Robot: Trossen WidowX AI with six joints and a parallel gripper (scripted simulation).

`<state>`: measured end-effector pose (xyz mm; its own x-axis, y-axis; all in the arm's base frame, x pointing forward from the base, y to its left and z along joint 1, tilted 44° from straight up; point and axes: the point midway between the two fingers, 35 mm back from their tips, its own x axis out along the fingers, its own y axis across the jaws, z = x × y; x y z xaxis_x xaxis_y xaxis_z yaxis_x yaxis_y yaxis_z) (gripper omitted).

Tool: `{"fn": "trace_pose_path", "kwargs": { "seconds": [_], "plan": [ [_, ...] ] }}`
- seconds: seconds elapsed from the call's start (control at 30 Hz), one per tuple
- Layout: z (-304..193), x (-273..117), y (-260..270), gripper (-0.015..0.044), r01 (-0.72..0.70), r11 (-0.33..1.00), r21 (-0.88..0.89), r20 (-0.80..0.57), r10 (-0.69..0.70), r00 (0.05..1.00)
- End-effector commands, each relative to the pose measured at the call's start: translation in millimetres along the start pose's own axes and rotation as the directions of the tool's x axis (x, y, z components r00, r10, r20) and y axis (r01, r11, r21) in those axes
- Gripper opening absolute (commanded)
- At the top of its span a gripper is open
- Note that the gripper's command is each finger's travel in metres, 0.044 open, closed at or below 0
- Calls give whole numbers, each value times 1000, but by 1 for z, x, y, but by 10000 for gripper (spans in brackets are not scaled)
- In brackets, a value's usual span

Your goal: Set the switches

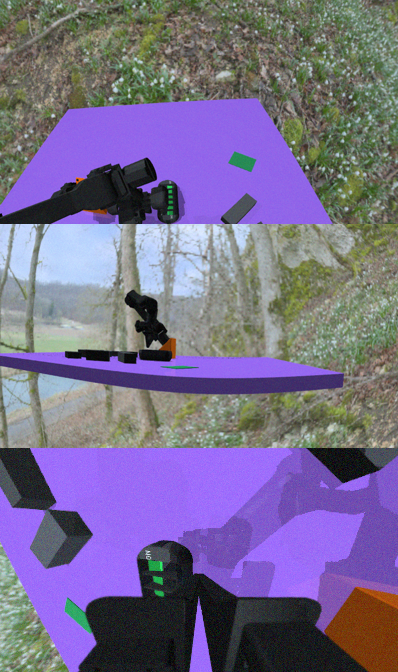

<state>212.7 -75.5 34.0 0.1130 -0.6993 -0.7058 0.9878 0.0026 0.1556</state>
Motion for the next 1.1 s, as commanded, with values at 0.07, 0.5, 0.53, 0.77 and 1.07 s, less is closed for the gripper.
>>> {"fn": "trace_pose_path", "kwargs": {
  "seconds": [0.07,0.5,0.53,0.77,1.07],
  "plan": [
    [0,-2,7,79,26,1000,1,-16,-26,1000],
    [9,-14,63,420,260,966,-3,-164,-257,952],
    [9,-15,66,440,275,961,-3,-173,-271,947],
    [10,-15,68,440,287,958,-3,-181,-283,942],
    [10,-2,65,440,286,958,-4,-181,-282,942]
  ]
}}
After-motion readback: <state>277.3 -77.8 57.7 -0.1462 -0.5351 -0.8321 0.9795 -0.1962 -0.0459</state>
